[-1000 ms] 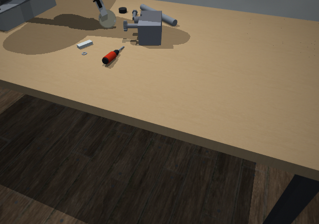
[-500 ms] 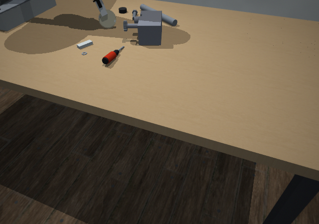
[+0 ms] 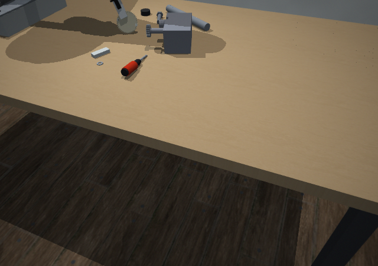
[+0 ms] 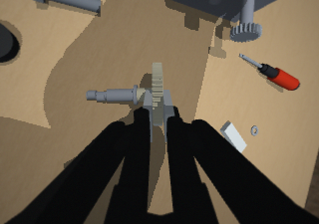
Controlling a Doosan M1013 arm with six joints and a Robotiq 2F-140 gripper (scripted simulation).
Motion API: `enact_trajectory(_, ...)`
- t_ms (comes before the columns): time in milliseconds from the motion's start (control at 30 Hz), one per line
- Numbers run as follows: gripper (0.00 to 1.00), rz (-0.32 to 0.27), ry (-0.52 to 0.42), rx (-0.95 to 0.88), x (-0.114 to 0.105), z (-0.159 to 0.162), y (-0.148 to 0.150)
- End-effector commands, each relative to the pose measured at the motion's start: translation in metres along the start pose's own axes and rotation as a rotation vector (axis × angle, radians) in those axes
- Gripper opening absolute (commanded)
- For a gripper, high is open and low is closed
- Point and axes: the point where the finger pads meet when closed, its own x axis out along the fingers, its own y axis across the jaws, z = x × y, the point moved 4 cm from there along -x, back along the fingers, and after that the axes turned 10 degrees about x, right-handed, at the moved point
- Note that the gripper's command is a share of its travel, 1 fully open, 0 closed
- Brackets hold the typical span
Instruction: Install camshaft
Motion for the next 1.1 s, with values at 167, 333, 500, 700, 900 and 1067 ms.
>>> enact_trajectory(167,0.05,-0.001,0.002,0.005,-0.011,-0.007,0.005)
enact_trajectory(333,0.05,-0.001,0.002,0.005,-0.022,-0.012,0.009)
enact_trajectory(500,0.05,0.0,0.002,0.005,-0.034,-0.018,0.014)
enact_trajectory(700,0.05,-0.001,0.002,0.005,-0.046,-0.024,0.018)
enact_trajectory(900,0.05,-0.001,0.002,0.005,-0.054,-0.027,0.021)
enact_trajectory(1067,0.05,-0.001,0.002,0.005,-0.057,-0.029,0.022)
